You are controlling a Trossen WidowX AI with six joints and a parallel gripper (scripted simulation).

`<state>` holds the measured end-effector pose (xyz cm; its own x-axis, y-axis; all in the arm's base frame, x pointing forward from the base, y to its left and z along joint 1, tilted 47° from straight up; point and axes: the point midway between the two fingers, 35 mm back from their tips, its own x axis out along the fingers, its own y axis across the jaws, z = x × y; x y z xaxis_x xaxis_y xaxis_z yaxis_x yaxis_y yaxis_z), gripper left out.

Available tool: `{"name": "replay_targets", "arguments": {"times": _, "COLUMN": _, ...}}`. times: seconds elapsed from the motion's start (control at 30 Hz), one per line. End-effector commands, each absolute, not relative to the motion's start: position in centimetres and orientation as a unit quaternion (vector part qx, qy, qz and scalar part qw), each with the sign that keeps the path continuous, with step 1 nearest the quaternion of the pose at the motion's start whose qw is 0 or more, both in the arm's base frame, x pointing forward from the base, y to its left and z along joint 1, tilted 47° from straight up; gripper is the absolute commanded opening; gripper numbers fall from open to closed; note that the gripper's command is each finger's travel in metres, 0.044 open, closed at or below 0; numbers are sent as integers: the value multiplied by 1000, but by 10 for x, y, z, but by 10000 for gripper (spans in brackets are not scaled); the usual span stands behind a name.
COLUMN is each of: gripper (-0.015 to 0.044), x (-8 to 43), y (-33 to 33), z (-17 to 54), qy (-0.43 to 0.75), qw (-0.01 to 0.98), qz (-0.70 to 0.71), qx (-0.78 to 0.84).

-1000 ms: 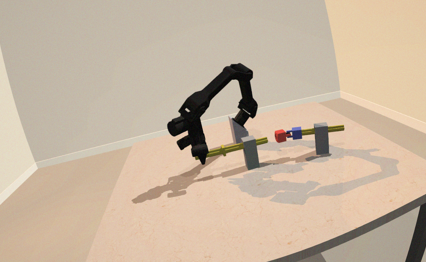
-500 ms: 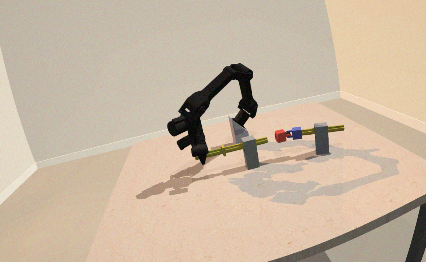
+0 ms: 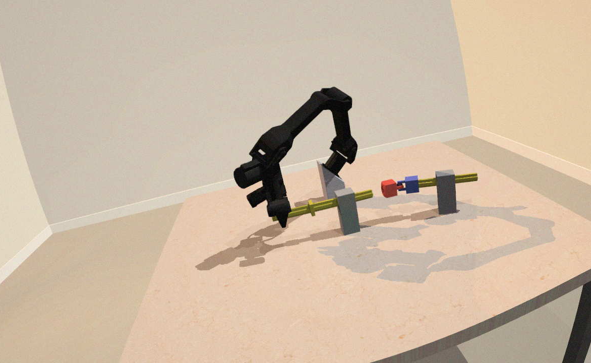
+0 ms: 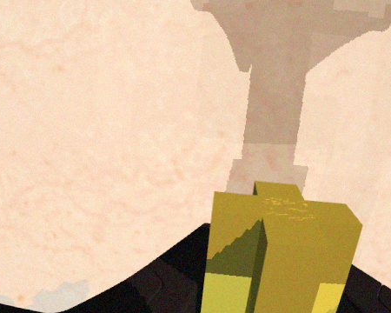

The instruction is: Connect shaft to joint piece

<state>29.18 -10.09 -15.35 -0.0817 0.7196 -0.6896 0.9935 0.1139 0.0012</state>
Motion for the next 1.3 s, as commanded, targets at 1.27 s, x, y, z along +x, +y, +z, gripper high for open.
{"name": "replay_targets", "arguments": {"times": 1.27, "gripper": 0, "x": 287, "y": -57, "z": -108, "qy": 692, "qw": 275, "qz": -247, "qx": 620}}
